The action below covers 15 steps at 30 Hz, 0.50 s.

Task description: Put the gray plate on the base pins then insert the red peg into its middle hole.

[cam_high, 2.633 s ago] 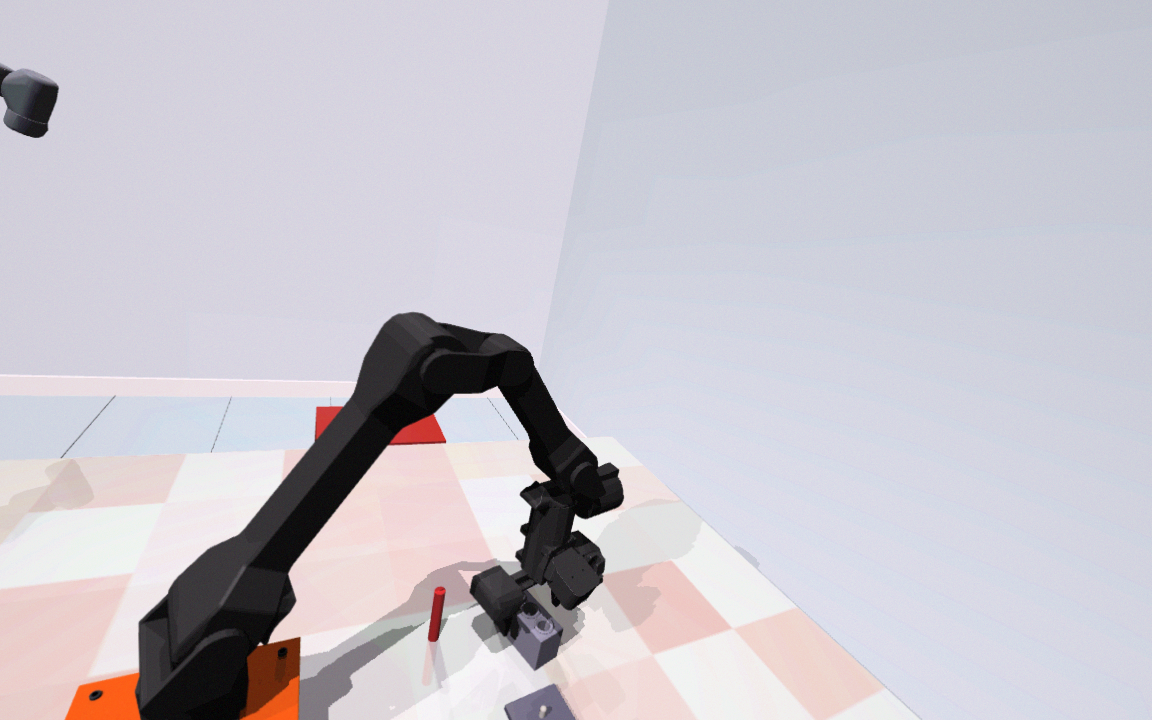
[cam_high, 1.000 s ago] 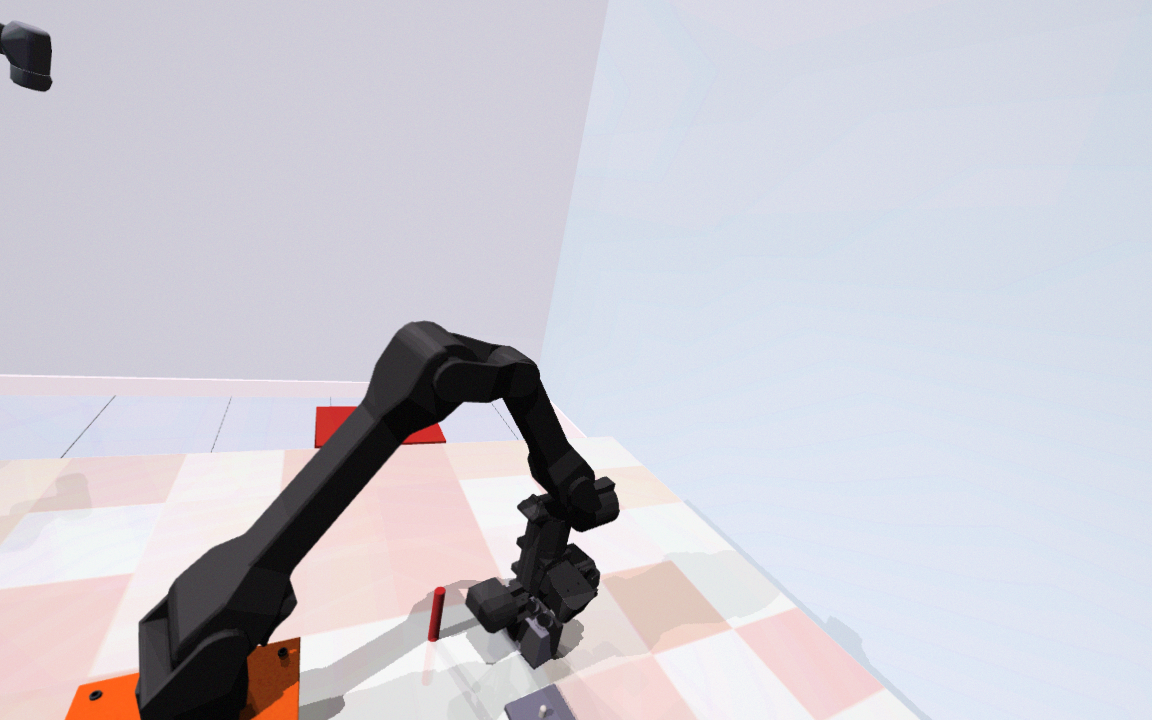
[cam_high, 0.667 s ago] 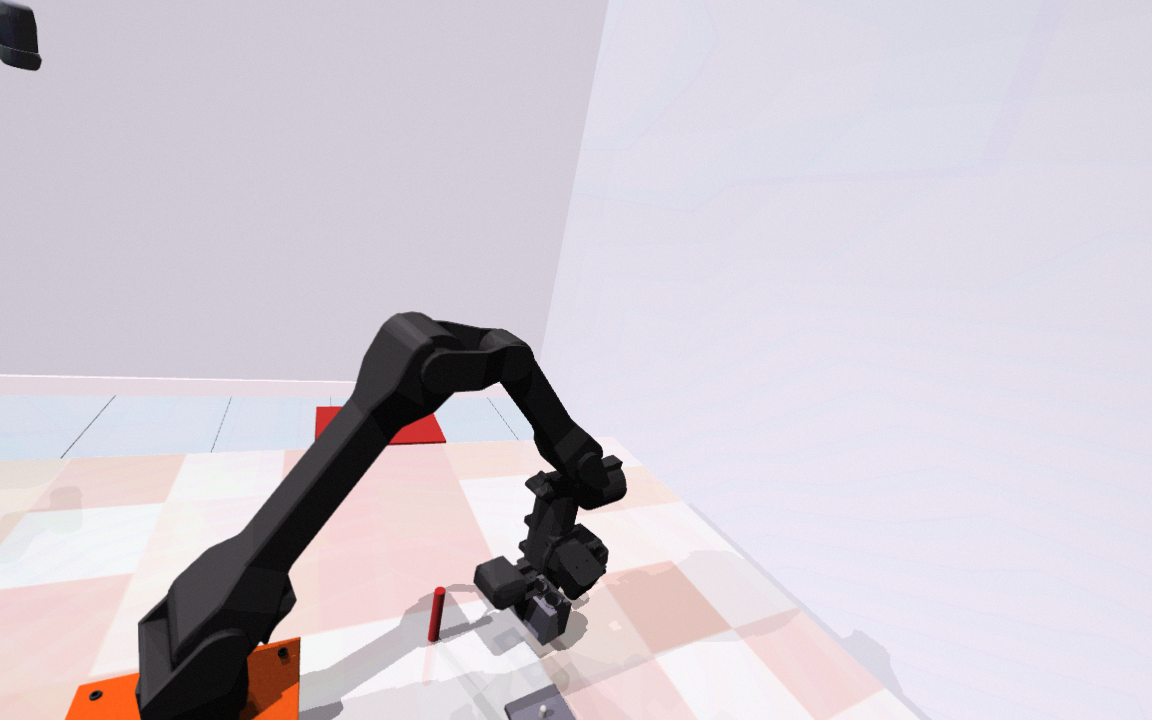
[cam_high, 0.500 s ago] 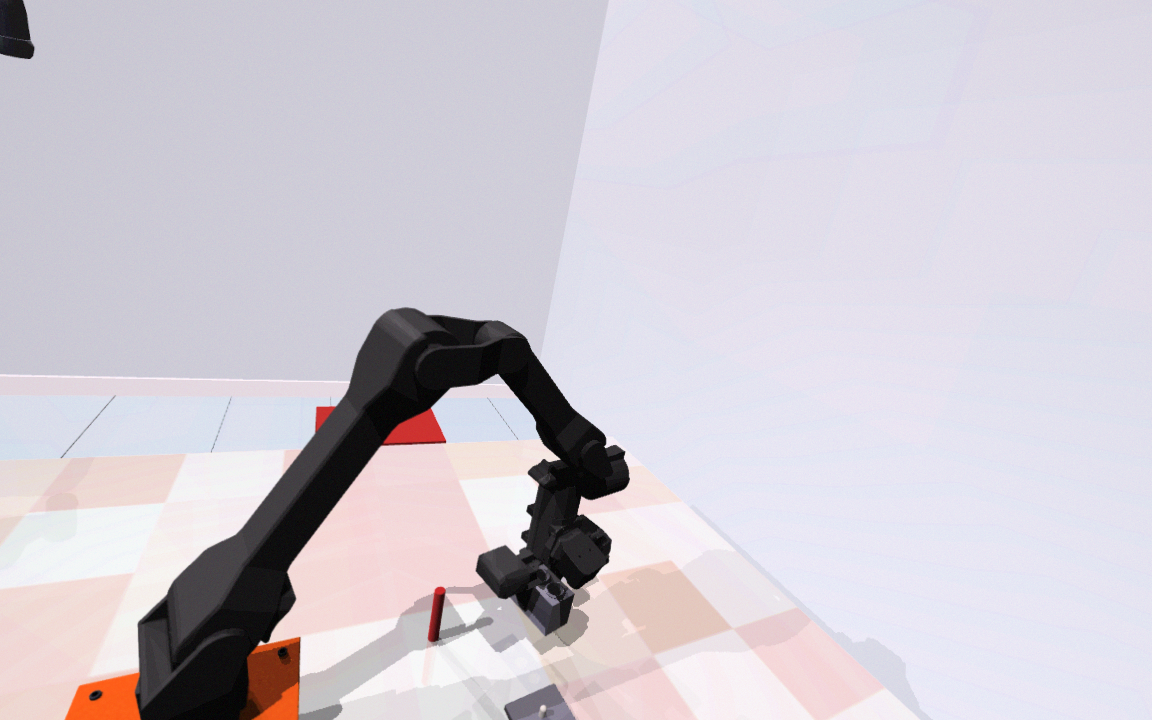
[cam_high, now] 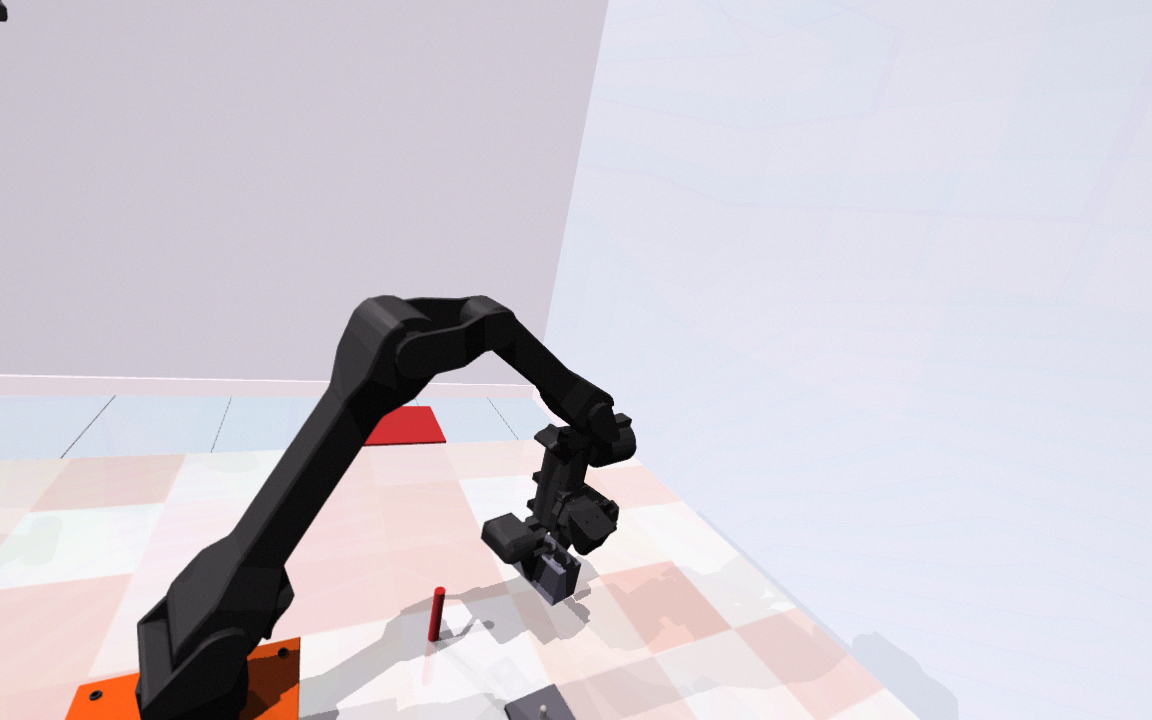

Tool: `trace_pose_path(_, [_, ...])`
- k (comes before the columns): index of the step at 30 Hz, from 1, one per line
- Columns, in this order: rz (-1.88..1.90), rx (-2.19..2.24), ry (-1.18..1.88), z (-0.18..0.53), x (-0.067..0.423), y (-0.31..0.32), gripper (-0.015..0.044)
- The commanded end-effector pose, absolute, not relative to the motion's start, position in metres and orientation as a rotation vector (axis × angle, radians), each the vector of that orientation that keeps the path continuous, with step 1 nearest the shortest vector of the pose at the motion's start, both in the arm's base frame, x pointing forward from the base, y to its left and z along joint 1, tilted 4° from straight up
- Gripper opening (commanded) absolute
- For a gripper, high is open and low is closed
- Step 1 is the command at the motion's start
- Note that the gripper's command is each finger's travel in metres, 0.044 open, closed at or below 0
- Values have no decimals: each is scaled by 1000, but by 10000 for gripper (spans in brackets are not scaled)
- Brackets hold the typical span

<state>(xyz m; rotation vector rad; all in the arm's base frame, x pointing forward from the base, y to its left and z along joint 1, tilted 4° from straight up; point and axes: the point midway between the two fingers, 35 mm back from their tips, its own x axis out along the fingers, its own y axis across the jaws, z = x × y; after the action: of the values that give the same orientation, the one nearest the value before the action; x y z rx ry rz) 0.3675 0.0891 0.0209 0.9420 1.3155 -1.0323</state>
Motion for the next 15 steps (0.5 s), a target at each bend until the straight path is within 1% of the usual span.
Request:
trace_pose_path(1, [-1031,950,1307,36,368,90,0])
trace_pose_path(8, [-1032,948,1308,55,365,91,0])
trace_pose_path(15, [-1043,960,1301,49,366,78,0])
